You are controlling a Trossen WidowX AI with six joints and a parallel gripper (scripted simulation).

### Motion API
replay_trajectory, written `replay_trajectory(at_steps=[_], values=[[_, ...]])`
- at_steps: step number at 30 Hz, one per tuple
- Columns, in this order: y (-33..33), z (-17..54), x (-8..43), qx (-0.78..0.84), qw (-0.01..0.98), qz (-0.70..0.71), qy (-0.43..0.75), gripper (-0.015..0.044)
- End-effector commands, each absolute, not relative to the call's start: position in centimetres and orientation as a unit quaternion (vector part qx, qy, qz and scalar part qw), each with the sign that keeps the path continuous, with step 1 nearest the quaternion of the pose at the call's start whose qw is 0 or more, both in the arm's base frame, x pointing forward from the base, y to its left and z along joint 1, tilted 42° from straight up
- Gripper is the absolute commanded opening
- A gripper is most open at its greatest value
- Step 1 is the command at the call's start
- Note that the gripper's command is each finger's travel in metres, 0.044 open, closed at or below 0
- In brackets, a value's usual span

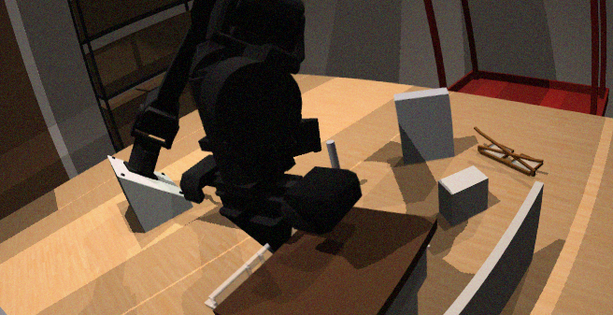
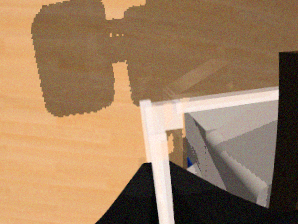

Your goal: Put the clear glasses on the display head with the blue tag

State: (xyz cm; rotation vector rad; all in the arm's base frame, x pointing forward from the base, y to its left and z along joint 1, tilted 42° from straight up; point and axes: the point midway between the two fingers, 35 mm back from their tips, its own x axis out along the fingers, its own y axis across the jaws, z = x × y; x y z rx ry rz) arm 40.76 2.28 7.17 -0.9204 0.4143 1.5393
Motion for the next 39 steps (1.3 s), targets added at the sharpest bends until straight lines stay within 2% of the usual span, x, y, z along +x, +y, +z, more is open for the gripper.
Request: replay_trajectory(at_steps=[1,13,17,39], values=[[2.4,7.1,40.8,-0.396,0.607,0.665,0.179,0.0],[2.7,6.8,40.8,-0.396,0.607,0.665,0.179,0.0],[2.6,6.9,40.9,-0.399,0.605,0.665,0.179,0.0105],[0.1,9.3,40.3,-0.395,0.6,0.671,0.183,0.0107]])
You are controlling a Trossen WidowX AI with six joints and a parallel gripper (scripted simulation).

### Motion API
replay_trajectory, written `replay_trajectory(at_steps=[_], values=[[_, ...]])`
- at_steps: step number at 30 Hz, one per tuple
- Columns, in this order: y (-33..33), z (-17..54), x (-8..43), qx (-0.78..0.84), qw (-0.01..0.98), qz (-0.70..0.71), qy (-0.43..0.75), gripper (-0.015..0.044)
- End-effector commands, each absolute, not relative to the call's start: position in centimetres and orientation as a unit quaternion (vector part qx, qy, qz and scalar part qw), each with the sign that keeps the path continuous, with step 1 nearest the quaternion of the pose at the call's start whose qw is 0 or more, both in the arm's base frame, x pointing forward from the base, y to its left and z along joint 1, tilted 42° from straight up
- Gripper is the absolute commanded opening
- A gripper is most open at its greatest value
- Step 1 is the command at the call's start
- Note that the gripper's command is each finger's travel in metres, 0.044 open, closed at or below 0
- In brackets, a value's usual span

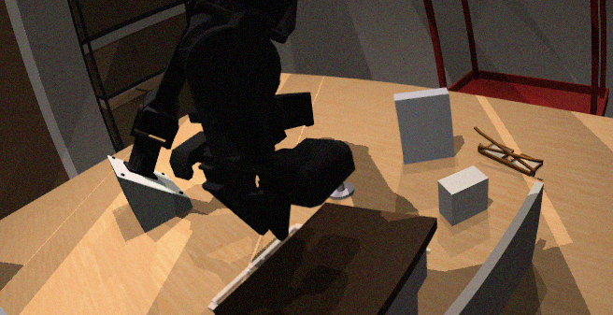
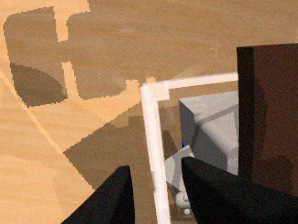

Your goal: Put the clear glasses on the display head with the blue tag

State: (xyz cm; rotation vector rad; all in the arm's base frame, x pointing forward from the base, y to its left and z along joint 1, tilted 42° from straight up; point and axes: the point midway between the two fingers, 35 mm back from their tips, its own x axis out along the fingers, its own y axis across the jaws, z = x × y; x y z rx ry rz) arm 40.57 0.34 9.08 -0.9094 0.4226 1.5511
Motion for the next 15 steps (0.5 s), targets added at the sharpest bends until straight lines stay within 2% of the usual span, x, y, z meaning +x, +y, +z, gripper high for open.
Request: replay_trajectory(at_steps=[1,15], values=[[-0.1,9.2,39.9,-0.395,0.6,0.671,0.183,0.0107],[-2.2,9.2,35.2,-0.394,0.6,0.672,0.185,0.0107]])
